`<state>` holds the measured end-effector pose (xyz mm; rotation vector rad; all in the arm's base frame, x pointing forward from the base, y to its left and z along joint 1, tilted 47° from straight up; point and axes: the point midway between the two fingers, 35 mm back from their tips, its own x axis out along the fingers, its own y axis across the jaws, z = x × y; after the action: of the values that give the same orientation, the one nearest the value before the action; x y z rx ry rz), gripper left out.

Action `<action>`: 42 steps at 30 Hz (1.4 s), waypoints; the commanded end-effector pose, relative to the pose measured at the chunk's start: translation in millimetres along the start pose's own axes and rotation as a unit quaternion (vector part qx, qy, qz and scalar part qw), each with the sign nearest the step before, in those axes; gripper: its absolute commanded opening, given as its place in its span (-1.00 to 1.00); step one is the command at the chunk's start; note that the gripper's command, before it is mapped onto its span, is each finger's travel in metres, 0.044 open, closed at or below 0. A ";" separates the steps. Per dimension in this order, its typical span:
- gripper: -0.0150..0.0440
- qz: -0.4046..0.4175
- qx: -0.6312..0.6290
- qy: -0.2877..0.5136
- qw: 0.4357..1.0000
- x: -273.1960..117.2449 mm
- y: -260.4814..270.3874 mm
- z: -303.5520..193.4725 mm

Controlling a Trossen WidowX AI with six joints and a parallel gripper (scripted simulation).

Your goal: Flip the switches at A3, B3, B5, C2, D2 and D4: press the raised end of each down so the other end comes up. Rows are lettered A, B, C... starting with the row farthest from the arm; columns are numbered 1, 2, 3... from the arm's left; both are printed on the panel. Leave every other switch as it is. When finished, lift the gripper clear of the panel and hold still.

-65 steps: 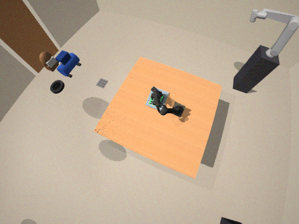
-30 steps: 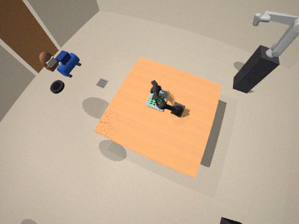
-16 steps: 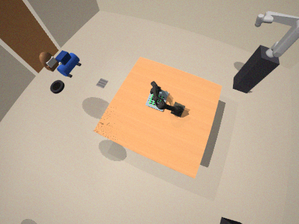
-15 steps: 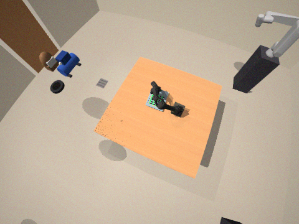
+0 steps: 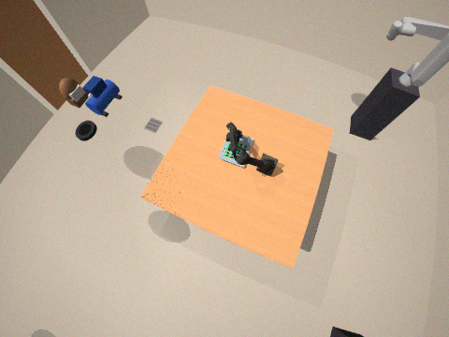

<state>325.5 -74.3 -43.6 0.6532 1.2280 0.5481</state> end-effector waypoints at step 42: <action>-0.49 0.002 0.003 -0.001 1.000 5.5 0.1 0.0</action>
<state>327.3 -71.4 -46.4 0.6523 1.2257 0.5480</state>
